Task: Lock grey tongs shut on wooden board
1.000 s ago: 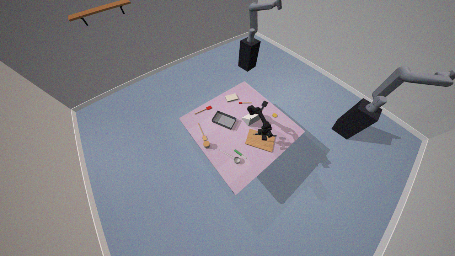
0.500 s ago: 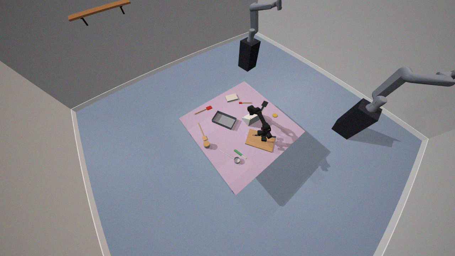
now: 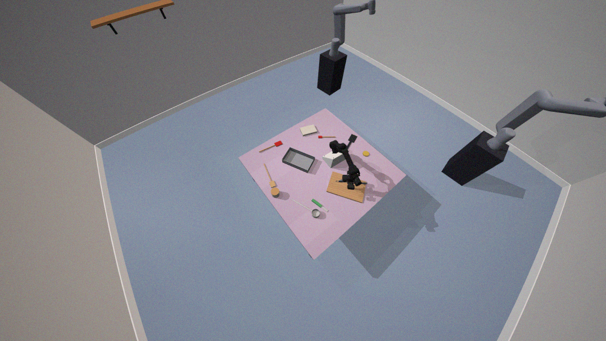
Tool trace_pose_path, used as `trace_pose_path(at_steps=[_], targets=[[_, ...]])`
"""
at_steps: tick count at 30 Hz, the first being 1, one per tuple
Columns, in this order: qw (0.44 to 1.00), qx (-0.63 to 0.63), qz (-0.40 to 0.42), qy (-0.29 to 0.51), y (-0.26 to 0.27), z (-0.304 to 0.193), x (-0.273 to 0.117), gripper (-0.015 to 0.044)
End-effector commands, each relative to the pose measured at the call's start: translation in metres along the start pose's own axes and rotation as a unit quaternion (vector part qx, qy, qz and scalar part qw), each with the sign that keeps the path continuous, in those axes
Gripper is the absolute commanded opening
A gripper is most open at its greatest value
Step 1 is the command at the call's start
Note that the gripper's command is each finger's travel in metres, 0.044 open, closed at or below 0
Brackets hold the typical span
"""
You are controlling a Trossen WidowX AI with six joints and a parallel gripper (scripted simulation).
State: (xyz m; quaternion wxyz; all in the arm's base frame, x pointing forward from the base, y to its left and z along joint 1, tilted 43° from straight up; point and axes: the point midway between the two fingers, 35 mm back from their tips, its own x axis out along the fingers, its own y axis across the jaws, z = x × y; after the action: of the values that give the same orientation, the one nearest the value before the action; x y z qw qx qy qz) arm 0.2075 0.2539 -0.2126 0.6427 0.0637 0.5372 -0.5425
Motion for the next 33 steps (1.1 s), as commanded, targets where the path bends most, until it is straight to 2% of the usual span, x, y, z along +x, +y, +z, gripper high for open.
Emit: trace_pose_path(at_steps=[1,25,33], targets=[[1.0,-0.003,0.0,-0.002,-0.001,0.001,0.007,-0.015],[1.0,-0.002,0.0,-0.003,-0.006,0.002,0.039,-0.015],[1.0,0.0,-0.001,-0.001,-0.006,0.002,0.037,0.006]])
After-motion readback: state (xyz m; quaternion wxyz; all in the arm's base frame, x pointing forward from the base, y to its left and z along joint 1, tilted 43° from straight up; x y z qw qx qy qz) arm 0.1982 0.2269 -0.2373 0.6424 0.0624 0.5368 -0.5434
